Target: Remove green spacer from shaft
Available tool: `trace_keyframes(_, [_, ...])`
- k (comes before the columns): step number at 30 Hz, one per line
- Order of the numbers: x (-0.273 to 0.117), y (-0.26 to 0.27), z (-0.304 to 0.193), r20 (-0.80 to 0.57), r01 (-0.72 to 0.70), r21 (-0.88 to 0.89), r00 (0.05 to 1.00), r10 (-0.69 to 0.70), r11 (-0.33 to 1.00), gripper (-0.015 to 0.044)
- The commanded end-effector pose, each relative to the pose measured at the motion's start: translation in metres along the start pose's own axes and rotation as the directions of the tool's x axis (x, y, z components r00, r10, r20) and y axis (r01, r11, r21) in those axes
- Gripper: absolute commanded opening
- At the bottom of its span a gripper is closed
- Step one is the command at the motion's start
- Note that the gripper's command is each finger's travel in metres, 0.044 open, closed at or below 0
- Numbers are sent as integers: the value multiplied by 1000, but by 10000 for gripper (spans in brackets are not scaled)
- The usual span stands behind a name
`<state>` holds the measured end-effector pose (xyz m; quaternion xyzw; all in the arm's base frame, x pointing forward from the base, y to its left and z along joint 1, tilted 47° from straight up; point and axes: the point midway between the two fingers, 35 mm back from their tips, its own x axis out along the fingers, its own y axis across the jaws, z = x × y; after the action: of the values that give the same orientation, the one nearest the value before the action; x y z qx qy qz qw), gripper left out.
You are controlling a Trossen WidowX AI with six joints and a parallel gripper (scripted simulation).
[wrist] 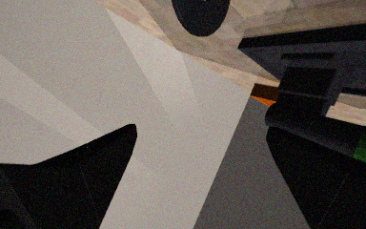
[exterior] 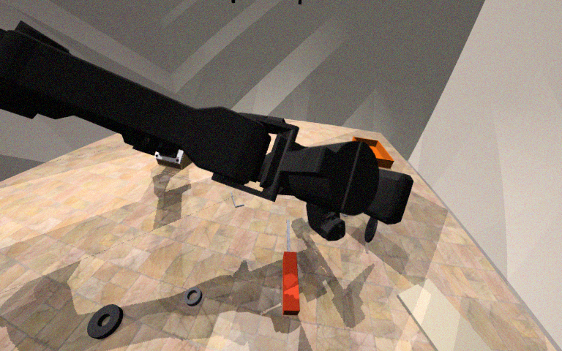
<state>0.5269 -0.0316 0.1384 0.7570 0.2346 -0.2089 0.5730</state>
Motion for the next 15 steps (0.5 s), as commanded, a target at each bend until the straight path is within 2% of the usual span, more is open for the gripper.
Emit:
trace_keyframes(1, [21,-68,-25,219,379,-432,924,-312,818,440])
trace_keyframes(4, [21,-91,-35,316,506,-566,863,-395,651,440])
trace_keyframes(8, [14,-119,-48,459,633,-699,754,-469,334,440])
trace_keyframes(12, [4,-145,-58,596,679,-733,630,-498,-19,440])
trace_keyframes(15, [-5,-164,-64,690,662,-700,530,-493,-267,440])
